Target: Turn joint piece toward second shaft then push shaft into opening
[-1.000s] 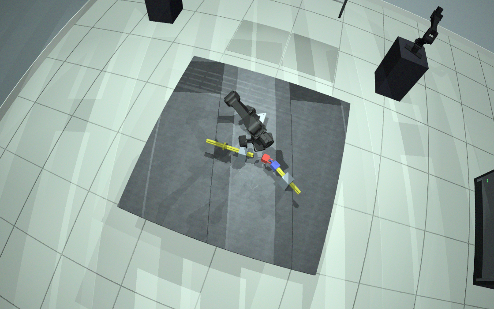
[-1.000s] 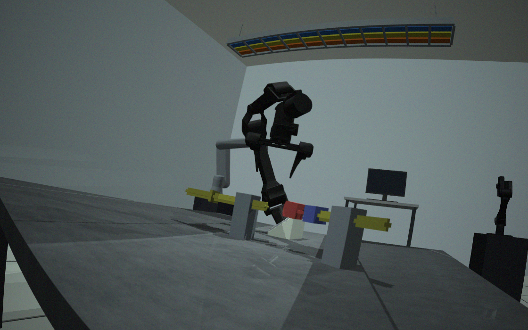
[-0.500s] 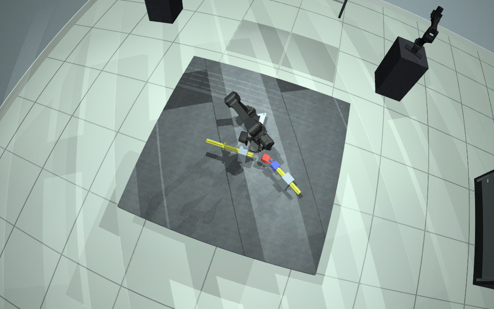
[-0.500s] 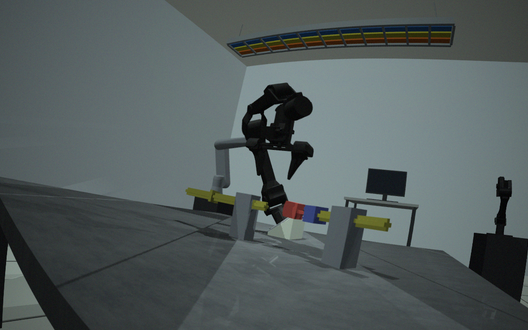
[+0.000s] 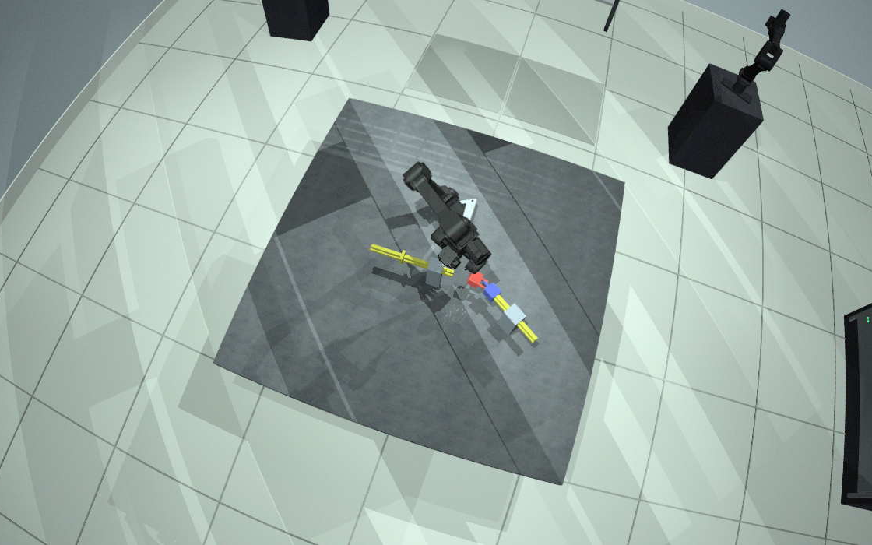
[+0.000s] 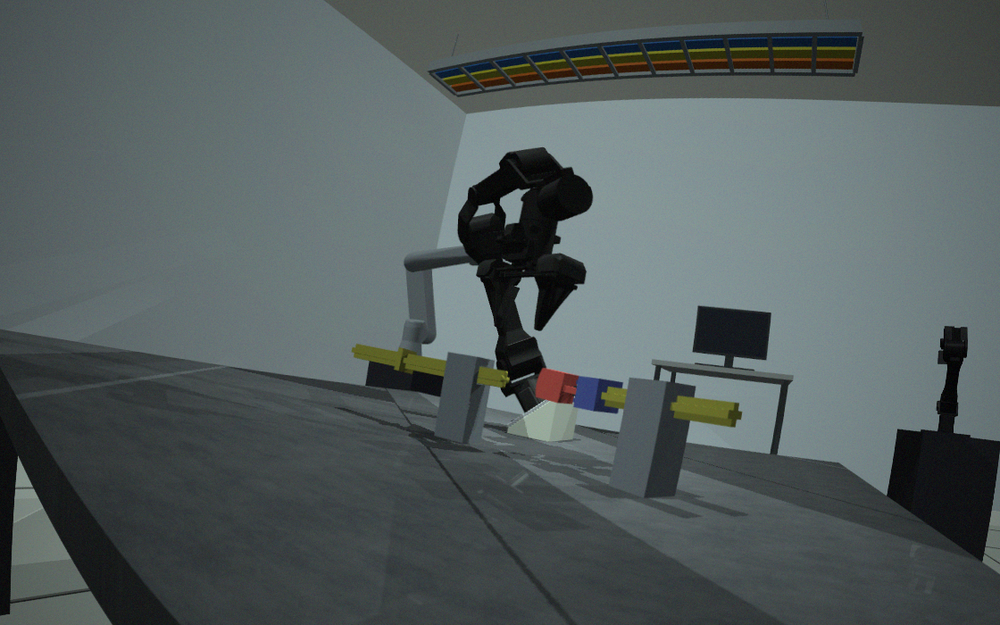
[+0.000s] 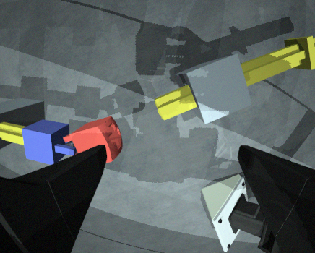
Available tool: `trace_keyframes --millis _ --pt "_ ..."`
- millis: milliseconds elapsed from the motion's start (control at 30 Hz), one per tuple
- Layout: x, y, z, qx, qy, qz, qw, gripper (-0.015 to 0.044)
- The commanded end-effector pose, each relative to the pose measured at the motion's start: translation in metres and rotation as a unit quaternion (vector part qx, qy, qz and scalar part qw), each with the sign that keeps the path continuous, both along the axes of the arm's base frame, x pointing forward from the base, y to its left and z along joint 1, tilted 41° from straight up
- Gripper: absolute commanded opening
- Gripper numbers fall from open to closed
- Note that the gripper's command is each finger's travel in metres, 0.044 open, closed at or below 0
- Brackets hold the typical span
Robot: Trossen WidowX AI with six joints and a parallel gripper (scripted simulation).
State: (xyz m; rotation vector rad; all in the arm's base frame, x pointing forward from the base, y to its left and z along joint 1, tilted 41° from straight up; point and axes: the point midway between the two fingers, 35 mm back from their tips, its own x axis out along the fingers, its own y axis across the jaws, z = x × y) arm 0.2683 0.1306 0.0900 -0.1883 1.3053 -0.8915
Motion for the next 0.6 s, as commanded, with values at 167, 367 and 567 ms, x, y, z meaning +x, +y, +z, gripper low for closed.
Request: trace_keyframes --millis 167,367,567 --pt "0.0008 -0.0028 -0.0036 -0.007 -0.088 -0.104 0.991 0.0440" --pt "0.0008 -0.0045 -0.0059 -0.012 -0.144 -0.170 0.975 0.0440" --pt "0.0008 -0.0062 -0.0082 -0.017 -0.199 -0.235 0.951 0.0440"
